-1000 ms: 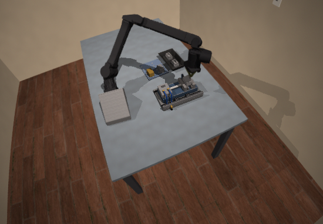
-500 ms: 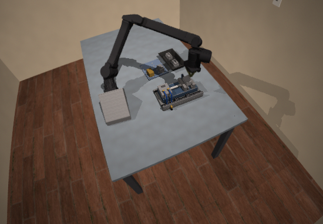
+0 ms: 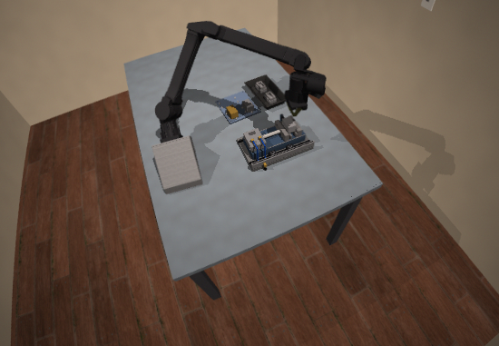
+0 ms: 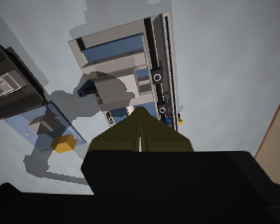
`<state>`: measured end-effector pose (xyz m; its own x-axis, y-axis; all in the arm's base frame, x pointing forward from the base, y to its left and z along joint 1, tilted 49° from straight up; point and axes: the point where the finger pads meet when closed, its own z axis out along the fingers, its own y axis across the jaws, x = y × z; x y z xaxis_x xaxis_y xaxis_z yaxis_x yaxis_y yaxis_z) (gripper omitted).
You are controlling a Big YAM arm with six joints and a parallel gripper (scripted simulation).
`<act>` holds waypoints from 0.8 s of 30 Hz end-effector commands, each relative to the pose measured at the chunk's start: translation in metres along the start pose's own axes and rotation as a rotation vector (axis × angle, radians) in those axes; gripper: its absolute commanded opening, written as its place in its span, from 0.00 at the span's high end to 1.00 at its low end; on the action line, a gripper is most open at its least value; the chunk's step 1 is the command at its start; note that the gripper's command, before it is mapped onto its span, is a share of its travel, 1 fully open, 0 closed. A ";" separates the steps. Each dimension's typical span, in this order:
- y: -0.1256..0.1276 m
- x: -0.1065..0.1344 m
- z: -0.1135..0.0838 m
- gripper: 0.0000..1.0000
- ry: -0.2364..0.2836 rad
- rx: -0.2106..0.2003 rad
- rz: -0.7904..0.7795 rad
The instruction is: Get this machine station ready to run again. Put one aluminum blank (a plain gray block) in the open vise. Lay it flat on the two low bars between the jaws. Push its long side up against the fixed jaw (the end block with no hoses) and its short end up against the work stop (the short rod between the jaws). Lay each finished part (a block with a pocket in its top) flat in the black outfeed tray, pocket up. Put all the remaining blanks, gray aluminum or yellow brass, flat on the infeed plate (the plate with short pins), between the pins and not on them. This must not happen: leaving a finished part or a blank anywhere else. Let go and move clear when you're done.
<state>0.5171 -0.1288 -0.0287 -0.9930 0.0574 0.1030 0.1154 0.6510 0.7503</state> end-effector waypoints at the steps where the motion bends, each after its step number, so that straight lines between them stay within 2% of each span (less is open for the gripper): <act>1: 0.018 0.006 0.002 1.00 -0.004 0.013 0.277; 2: 0.020 0.009 0.003 1.00 -0.005 0.012 0.326; 4: 0.020 0.009 0.003 1.00 -0.005 0.012 0.326; 5: 0.022 0.011 0.003 1.00 -0.004 0.013 0.452; 13: 0.033 0.031 0.004 1.00 0.001 -0.002 0.857; 19: 0.037 0.037 0.004 1.00 0.001 0.001 1.162; 21: 0.037 0.037 0.004 1.00 0.001 0.001 1.162; 22: 0.037 0.038 0.004 1.00 -0.006 0.011 1.288; 24: 0.037 0.038 0.004 1.00 -0.009 0.014 1.318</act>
<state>0.4801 -0.1090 -0.0055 -0.3003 0.5970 0.7439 0.9532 0.2156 0.2118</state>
